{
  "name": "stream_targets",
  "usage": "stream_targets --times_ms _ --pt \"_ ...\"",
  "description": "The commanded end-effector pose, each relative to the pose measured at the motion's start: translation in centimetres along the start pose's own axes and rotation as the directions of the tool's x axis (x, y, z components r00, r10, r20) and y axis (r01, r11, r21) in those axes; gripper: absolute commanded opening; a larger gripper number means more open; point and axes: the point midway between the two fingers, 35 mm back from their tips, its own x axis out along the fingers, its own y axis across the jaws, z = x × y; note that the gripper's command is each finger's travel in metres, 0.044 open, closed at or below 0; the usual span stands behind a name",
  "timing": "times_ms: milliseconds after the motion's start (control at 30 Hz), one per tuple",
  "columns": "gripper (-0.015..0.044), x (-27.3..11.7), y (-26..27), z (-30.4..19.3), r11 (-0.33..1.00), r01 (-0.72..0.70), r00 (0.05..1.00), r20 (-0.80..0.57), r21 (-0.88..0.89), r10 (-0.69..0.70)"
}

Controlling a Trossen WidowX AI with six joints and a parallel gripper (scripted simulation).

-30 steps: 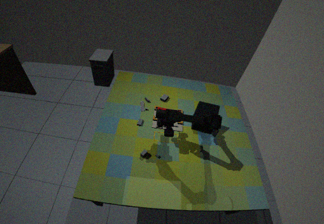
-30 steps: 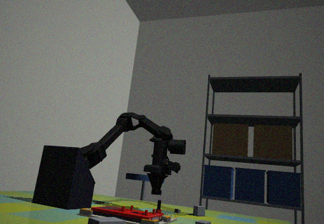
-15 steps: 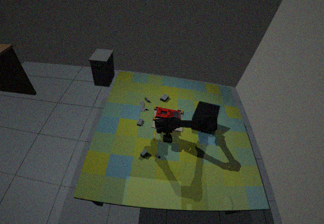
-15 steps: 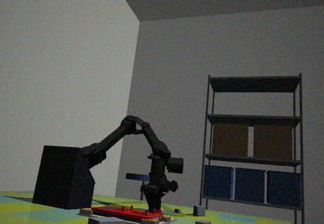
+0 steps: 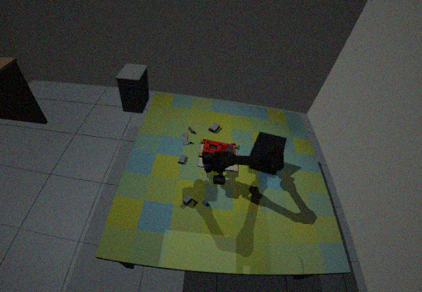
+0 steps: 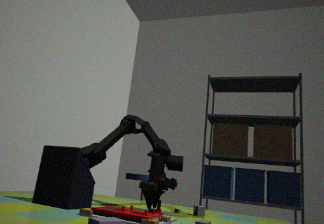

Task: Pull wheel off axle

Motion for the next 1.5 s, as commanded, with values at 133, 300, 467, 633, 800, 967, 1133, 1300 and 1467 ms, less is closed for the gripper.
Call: stream_targets --times_ms 133,300,467,633,800,967,1133,1300,1467 --pt "0.03 -4.9 0.3 0.4 1.0 -0.003 1.0 0.024 -0.005 0.003" --pt "0.0405 -5.4 -1.1 -0.8 1.0 0.02 0.999 0.032 -0.015 -0.019" --pt "0.044 -8.2 -3.4 -5.4 0.999 0.027 0.999 0.023 -0.027 -0.027" --pt "0.044 -9.3 -3.8 -7.9 1.0 0.001 1.0 0.019 -0.001 -0.001" --pt "0.044 -9.3 -3.8 -7.9 1.0 0.001 1.0 0.019 -0.001 -0.001" --pt "0.044 -9.3 -3.8 -7.9 1.0 0.001 1.0 0.019 -0.001 -0.001" --pt "0.044 -9.3 -3.8 -7.9 1.0 0.001 1.0 0.019 -0.001 -0.001" --pt "0.044 -9.3 -3.8 -7.9 1.0 0.001 1.0 0.019 -0.001 -0.001" --pt "0.044 -9.3 -3.8 -7.9 1.0 0.001 1.0 0.019 -0.001 -0.001"
